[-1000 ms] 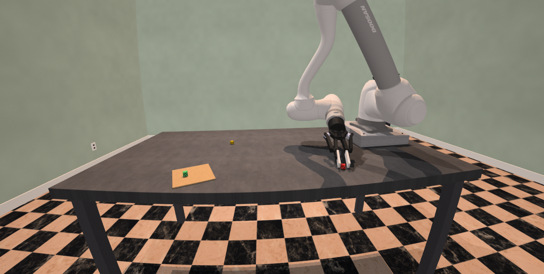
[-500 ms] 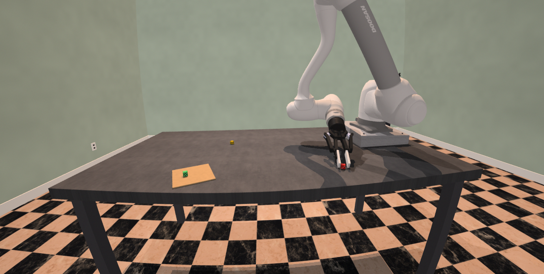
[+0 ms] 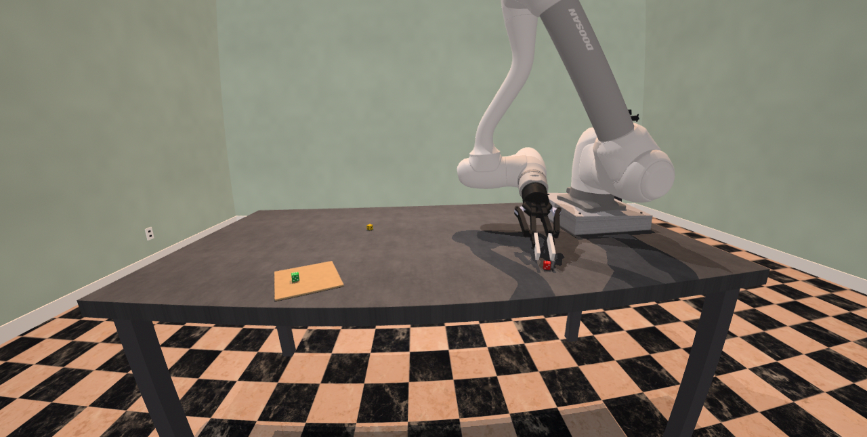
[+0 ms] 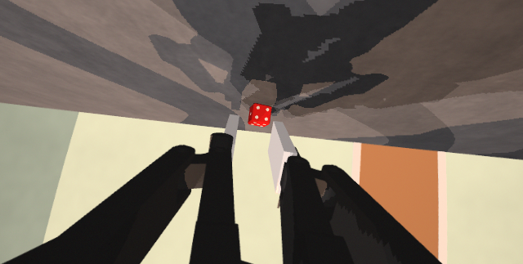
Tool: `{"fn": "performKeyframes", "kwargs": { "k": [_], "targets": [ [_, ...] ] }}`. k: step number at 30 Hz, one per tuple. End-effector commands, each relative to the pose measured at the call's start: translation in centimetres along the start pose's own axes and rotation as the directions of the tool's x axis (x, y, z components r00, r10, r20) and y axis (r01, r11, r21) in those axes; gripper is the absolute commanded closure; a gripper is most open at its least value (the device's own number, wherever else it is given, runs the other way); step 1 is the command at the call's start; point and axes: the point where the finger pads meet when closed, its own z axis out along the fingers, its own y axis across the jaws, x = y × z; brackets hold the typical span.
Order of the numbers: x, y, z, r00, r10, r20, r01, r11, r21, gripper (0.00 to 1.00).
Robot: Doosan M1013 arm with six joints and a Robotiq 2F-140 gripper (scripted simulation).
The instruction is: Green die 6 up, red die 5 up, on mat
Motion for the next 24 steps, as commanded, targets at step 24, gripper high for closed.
{"fn": "performKeyframes", "kwargs": {
  "k": [24],
  "targets": [
    [-1.8, 0.3, -3.9, 1.0, 0.003, -0.004, -0.003, 1.0, -0.007, 0.73]
  ]
}}
